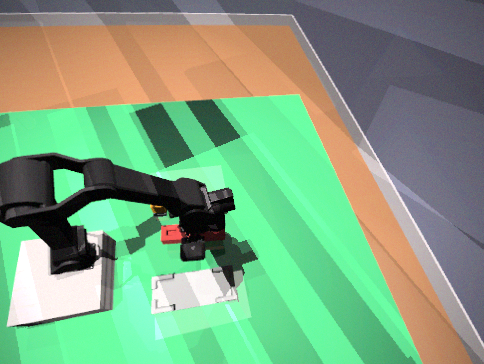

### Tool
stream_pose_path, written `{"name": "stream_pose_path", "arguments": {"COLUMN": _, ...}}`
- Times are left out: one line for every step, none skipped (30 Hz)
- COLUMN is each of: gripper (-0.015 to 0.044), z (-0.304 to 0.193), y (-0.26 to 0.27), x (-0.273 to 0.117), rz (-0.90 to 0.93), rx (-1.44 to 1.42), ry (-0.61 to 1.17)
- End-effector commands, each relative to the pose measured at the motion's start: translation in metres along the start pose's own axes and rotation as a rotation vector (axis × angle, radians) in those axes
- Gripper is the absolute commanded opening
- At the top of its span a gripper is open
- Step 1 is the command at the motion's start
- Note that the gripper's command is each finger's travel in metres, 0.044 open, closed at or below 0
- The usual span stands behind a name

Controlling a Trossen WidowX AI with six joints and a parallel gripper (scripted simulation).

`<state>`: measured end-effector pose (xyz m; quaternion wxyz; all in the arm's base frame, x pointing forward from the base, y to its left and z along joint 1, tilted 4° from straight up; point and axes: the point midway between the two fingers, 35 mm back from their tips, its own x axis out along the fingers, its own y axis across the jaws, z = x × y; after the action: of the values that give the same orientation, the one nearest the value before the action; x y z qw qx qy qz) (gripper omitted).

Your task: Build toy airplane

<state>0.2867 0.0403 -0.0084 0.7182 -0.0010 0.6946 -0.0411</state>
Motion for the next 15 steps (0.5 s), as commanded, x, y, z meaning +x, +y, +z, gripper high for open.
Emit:
{"name": "stream_pose_path", "arguments": {"gripper": 0.0, "z": 0.004, "y": 0.0, "x": -0.014, "rz": -0.001, "rx": 0.004, "ry": -0.015}}
{"name": "stream_pose_path", "arguments": {"gripper": 0.0, "z": 0.004, "y": 0.0, "x": -0.017, "rz": -0.001, "rx": 0.004, "ry": -0.015}}
{"name": "stream_pose_path", "arguments": {"gripper": 0.0, "z": 0.004, "y": 0.0, "x": -0.02, "rz": -0.001, "rx": 0.004, "ry": -0.015}}
{"name": "stream_pose_path", "arguments": {"gripper": 0.0, "z": 0.004, "y": 0.0, "x": -0.024, "rz": -0.001, "rx": 0.004, "ry": -0.015}}
{"name": "stream_pose_path", "arguments": {"gripper": 0.0, "z": 0.004, "y": 0.0, "x": -0.027, "rz": -0.001, "rx": 0.004, "ry": -0.015}}
{"name": "stream_pose_path", "arguments": {"gripper": 0.0, "z": 0.004, "y": 0.0, "x": -0.03, "rz": -0.001, "rx": 0.004, "ry": -0.015}}
{"name": "stream_pose_path", "arguments": {"gripper": 0.0, "z": 0.004, "y": 0.0, "x": -0.033, "rz": -0.001, "rx": 0.004, "ry": -0.015}}
{"name": "stream_pose_path", "arguments": {"gripper": 0.0, "z": 0.004, "y": 0.0, "x": -0.036, "rz": -0.001, "rx": 0.004, "ry": -0.015}}
{"name": "stream_pose_path", "arguments": {"gripper": 0.0, "z": 0.004, "y": 0.0, "x": -0.039, "rz": -0.001, "rx": 0.004, "ry": -0.015}}
{"name": "stream_pose_path", "arguments": {"gripper": 0.0, "z": 0.004, "y": 0.0, "x": -0.042, "rz": -0.001, "rx": 0.004, "ry": -0.015}}
{"name": "stream_pose_path", "arguments": {"gripper": 0.0, "z": 0.003, "y": 0.0, "x": -0.045, "rz": -0.001, "rx": 0.004, "ry": -0.015}}
{"name": "stream_pose_path", "arguments": {"gripper": 0.0, "z": 0.003, "y": 0.0, "x": -0.048, "rz": -0.001, "rx": 0.004, "ry": -0.015}}
{"name": "stream_pose_path", "arguments": {"gripper": 0.0, "z": 0.003, "y": 0.0, "x": -0.051, "rz": -0.001, "rx": 0.004, "ry": -0.015}}
{"name": "stream_pose_path", "arguments": {"gripper": 0.0, "z": 0.003, "y": 0.0, "x": -0.055, "rz": -0.001, "rx": 0.004, "ry": -0.015}}
{"name": "stream_pose_path", "arguments": {"gripper": 0.0, "z": 0.002, "y": 0.0, "x": -0.058, "rz": -0.001, "rx": 0.004, "ry": -0.015}}
